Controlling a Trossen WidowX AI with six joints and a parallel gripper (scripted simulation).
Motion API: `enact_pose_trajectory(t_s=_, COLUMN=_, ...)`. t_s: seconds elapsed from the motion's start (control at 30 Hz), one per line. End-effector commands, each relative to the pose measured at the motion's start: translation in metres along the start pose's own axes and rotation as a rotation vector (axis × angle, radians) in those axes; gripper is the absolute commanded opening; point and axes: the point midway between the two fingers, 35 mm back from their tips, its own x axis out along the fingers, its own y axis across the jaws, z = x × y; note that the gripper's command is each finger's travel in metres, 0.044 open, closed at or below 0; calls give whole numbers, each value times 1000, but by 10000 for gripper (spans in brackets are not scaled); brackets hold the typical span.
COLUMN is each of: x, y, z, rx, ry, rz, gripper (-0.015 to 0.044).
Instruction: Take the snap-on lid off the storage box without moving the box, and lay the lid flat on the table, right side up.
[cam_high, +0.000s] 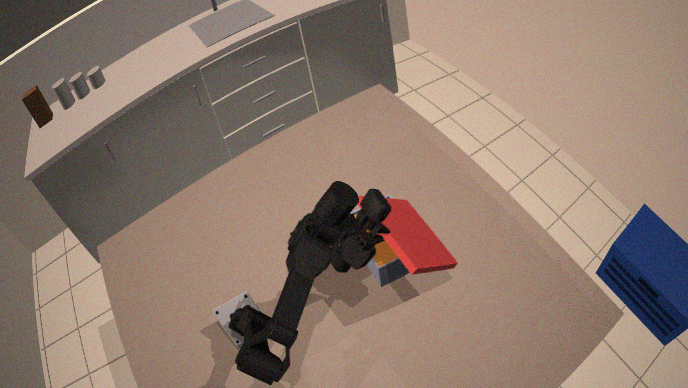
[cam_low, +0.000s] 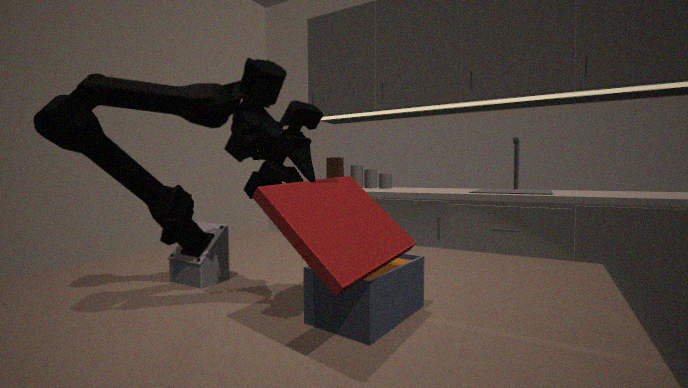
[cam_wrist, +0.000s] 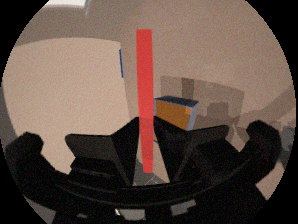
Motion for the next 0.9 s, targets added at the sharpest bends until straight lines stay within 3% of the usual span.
enact_pose_trajectory(t_s=0.0, x=-4, y=1, z=9, rx=5, ry=6, rz=11, gripper=0)
enact_pose_trajectory(t_s=0.87, x=-7, y=-2, z=61, rx=3, ry=4, rz=10, gripper=0)
